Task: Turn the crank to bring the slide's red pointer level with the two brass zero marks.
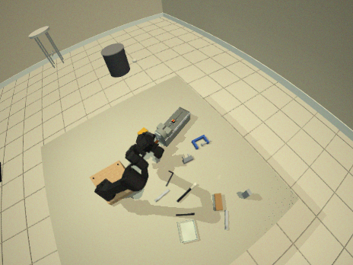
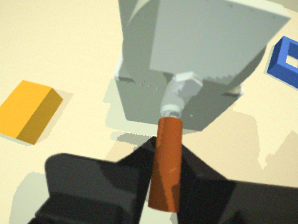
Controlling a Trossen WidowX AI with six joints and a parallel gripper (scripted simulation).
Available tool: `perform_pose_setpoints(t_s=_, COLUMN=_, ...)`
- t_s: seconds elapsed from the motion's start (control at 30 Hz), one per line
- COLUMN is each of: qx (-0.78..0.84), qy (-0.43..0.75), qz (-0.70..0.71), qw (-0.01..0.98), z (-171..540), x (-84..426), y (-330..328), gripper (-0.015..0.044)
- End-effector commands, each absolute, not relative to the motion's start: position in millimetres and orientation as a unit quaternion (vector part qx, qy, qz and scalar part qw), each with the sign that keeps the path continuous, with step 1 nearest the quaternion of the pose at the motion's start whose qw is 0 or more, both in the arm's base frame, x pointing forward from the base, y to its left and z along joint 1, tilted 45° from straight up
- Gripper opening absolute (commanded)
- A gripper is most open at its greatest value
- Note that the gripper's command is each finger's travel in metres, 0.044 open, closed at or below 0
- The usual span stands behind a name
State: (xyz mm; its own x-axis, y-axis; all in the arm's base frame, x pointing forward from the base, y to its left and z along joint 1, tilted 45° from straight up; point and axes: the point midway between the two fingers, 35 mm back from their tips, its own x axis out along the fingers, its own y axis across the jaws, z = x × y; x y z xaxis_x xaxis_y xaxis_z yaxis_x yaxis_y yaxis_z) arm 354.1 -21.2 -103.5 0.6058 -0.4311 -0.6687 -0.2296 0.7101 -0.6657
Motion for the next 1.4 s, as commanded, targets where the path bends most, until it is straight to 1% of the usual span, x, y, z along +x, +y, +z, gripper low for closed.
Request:
perform_pose_setpoints(t_s=0.0, qx=-0.374, qy=0.44, qz=-0.059, qw=0.814, z=-104.3, x=353.8, y=-20.2, gripper=0.0)
perform_pose_setpoints(t_s=0.8, qx=-0.376, qy=0.44, qz=-0.062, qw=0.813, z=-103.6, x=353.9, y=-21.2, gripper=0.0)
perform_pose_setpoints(t_s=1.37, qx=-0.376, qy=0.44, qz=-0.062, qw=0.813, z=-103.6, x=353.9, y=-21.2, gripper=0.044)
